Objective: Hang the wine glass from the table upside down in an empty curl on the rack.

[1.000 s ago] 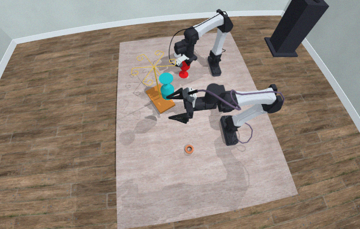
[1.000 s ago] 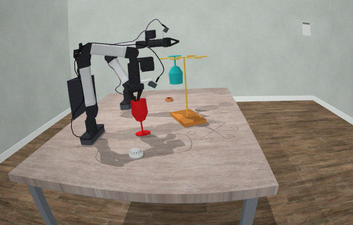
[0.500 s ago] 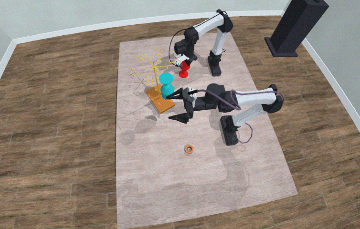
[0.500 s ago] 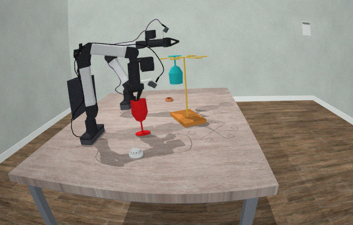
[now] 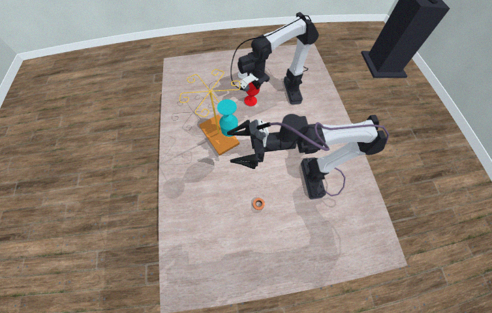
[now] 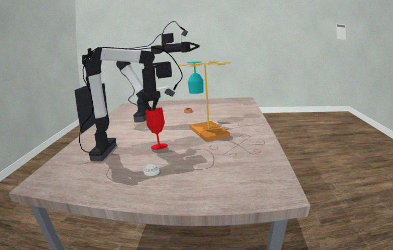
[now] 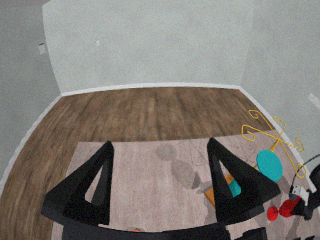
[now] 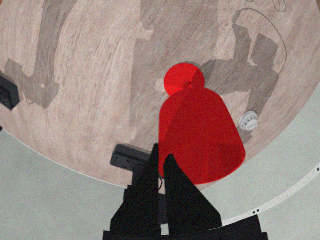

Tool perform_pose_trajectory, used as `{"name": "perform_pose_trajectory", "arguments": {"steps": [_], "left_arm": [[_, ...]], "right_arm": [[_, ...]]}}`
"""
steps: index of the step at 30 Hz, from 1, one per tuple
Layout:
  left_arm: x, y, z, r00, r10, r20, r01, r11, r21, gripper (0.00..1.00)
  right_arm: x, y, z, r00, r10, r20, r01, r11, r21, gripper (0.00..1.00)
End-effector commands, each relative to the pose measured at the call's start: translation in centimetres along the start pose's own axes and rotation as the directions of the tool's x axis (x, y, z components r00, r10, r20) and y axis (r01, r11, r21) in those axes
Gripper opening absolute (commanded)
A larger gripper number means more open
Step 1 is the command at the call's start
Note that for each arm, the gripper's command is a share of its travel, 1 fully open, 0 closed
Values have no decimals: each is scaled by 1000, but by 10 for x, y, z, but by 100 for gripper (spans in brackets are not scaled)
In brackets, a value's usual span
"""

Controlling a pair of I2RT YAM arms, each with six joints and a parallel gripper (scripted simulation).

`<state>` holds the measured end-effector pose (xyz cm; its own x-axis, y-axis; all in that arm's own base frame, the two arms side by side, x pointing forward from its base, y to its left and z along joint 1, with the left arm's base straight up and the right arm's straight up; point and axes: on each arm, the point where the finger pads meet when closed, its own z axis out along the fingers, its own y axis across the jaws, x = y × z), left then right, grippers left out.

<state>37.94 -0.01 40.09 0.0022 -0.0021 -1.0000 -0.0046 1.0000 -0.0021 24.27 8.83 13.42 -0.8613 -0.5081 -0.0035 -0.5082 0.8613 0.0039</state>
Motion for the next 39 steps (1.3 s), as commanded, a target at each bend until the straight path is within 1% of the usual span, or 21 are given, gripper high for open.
{"name": "perform_pose_trajectory", "arguments": {"steps": [1,2,4,8,12,14,16,17,19,22,24,28,30,35,36,37,38,39], "left_arm": [[-10,1,-2,1000,7,20,-7,1000,4,100],[-10,1,-2,1000,7,20,-7,1000,4,100],[-10,1,-2,1000,7,20,-7,1000,4,100],[-10,1,-2,1000,7,20,-7,1000,4,100],[-10,1,-2,1000,7,20,-7,1000,4,100],[-10,1,-2,1000,7,20,-7,1000,4,100],[-10,1,-2,1000,7,20,-7,1000,4,100],[-10,1,-2,1000,7,20,-7,1000,4,100],[-10,1,-2,1000,7,20,-7,1000,4,100],[-10,1,-2,1000,7,20,-7,1000,4,100],[-10,1,-2,1000,7,20,-7,1000,4,100],[-10,1,-2,1000,7,20,-7,1000,4,100],[-10,1,-2,1000,7,20,-7,1000,4,100],[-10,1,-2,1000,7,20,-7,1000,4,100],[-10,1,-2,1000,7,20,-7,1000,4,100],[-10,1,-2,1000,7,20,-7,1000,4,100],[-10,1,-2,1000,7,20,-7,1000,4,100],[-10,1,-2,1000,7,20,-7,1000,4,100]], "right_arm": [[-3,-3,-6,1000,-1,3,1,1000,13,0],[-3,-3,-5,1000,-1,-4,1,1000,11,0],[-3,-3,-11,1000,-1,15,0,1000,15,0],[-2,-3,-11,1000,0,-9,0,1000,10,0],[-1,-3,-26,1000,0,25,-1,1000,17,0],[-1,-3,-22,1000,2,-13,-2,1000,10,0],[-1,-3,-22,1000,2,-13,-2,1000,10,0],[0,-1,-31,1000,1,13,-1,1000,10,0],[0,-3,-29,1000,8,-17,-7,1000,9,0],[1,-2,-40,1000,10,-1,-10,1000,12,0],[1,-2,-41,1000,10,-17,-10,1000,9,0],[3,-2,-54,1000,10,-4,-10,1000,11,0],[2,-2,-54,1000,9,-19,-9,1000,9,0],[-1,-3,-57,1000,10,-7,-10,1000,11,0],[1,-2,-63,1000,11,18,-11,1000,16,0],[1,-2,-62,1000,10,16,-10,1000,15,0],[1,-2,-66,999,9,39,-10,1000,19,0],[-4,5,-58,998,21,59,-21,1000,-7,0]]}}
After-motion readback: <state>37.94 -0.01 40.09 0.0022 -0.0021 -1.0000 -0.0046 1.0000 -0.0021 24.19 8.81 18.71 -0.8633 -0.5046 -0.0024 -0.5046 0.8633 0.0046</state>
